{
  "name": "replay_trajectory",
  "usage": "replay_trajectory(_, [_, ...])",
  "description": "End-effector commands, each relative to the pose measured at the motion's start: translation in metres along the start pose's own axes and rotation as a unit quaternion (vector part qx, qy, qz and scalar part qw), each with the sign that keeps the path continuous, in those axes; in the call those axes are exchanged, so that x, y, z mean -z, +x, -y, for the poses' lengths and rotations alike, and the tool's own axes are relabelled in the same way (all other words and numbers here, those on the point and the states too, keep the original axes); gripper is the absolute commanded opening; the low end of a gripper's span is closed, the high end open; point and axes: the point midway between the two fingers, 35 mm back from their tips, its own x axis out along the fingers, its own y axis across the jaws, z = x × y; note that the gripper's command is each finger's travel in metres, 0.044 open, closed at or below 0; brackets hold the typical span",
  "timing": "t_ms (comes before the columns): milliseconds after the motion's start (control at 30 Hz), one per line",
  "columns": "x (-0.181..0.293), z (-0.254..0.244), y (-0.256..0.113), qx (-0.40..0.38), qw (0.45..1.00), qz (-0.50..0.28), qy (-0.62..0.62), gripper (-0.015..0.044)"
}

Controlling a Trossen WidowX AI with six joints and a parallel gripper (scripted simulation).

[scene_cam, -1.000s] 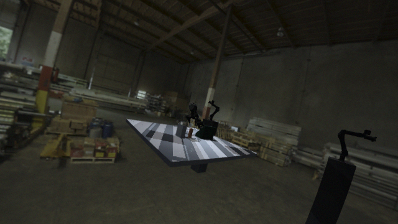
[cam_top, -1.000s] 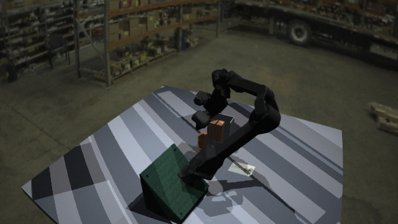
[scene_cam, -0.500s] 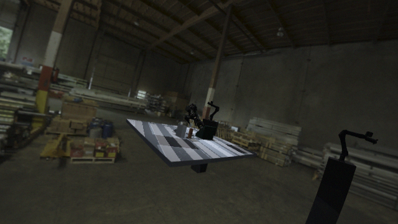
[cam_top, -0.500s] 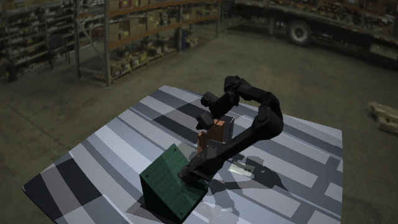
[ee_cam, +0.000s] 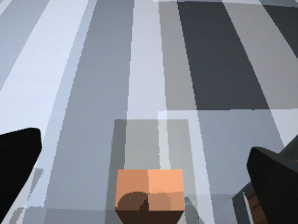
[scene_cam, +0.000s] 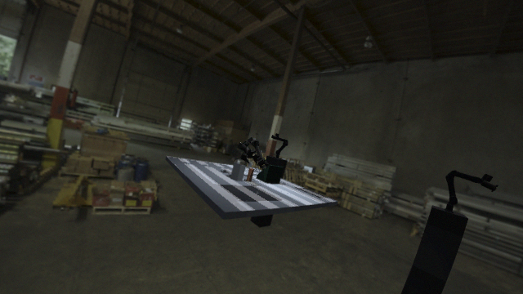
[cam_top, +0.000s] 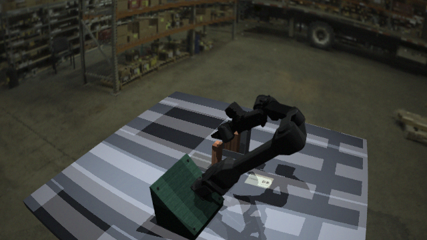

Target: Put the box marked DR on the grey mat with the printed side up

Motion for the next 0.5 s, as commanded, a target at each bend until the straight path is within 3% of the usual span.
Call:
replay_trajectory(0, [0.000,0.001,-0.002,-0.001,1.000,0.031,0.001,0.0440])
replay_trajectory(467, [0.035,0.006,-0.035,0.002,1.000,0.031,-0.001,0.0440])
